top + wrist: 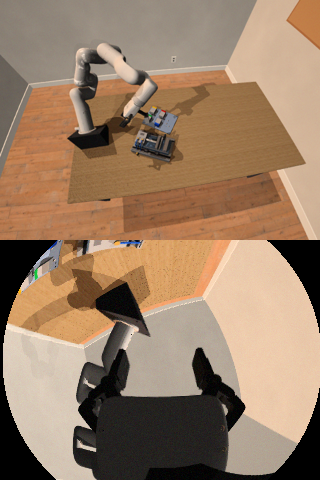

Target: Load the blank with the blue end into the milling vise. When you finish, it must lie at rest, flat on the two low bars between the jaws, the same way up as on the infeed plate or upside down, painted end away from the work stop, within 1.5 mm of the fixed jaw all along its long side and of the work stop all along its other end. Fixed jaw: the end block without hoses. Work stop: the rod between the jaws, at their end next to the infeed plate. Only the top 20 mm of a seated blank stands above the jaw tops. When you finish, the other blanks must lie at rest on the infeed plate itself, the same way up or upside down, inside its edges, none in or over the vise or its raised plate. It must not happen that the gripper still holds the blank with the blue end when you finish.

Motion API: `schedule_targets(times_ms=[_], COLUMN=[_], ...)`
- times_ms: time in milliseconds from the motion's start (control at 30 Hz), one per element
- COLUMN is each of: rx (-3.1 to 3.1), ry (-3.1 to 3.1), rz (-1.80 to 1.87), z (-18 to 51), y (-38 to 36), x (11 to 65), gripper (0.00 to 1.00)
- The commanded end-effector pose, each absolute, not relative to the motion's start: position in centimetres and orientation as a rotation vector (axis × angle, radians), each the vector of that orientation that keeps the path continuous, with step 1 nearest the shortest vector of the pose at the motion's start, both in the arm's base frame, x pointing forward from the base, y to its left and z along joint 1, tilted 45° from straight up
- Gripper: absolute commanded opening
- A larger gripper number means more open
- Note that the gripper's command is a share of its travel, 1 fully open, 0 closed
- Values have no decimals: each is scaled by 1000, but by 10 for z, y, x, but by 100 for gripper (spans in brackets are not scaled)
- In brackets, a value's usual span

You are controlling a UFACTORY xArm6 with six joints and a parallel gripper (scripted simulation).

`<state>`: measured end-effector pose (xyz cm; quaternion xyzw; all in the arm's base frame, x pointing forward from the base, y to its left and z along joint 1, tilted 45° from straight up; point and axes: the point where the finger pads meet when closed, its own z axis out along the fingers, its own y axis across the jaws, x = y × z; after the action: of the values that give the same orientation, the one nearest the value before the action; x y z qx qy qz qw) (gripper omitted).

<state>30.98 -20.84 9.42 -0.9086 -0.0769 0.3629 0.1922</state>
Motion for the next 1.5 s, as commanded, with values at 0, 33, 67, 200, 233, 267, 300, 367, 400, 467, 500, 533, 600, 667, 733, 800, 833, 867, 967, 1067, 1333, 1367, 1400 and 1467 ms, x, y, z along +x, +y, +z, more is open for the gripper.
schedule_targets(times_ms=[0, 33, 67, 200, 233, 267, 300, 367, 400, 467, 500, 533, 600, 667, 733, 800, 833, 867, 967, 1067, 1333, 1367, 1400, 1467], rx=[-2554, -2554, -2554, -2554, -2554, -2554, -2554, -2554, -2554, -2554, -2554, -2554, -2554, -2554, -2554, -2554, -2554, -2554, -2554, -2554, -2554, -2554, -2554, -2554], ry=[-214, -214, -214, -214, -214, -214, -214, -214, -214, -214, -214, -214, -214, -214, -214, -214, -214, -214, -214, -214, -214, -214, -214, -214], rz=[1015, 1015, 1015, 1015, 1015, 1015, 1015, 1015, 1015, 1015, 1015, 1015, 1015, 1015, 1015, 1015, 1015, 1015, 1015, 1015, 1015, 1015, 1015, 1015], z=[95, 95, 95, 95, 95, 95, 95, 95, 95, 95, 95, 95, 95, 95, 95, 95, 95, 95, 95, 95, 95, 95, 95, 95], y=[-209, -209, -209, -209, -209, -209, -209, -209, -209, -209, -209, -209, -209, -209, -209, -209, -209, -209, -209, -209, -209, -209, -209, -209], x=[310, 310, 310, 310, 310, 310, 310, 310, 310, 310, 310, 310, 310, 310, 310, 310, 310, 310, 310, 310, 310, 310, 310, 310], gripper=[100, 100, 100, 100, 100, 100, 100, 100, 100, 100, 100, 100, 40, 40, 40, 40, 40, 40, 40, 40, 40, 40, 40, 40])
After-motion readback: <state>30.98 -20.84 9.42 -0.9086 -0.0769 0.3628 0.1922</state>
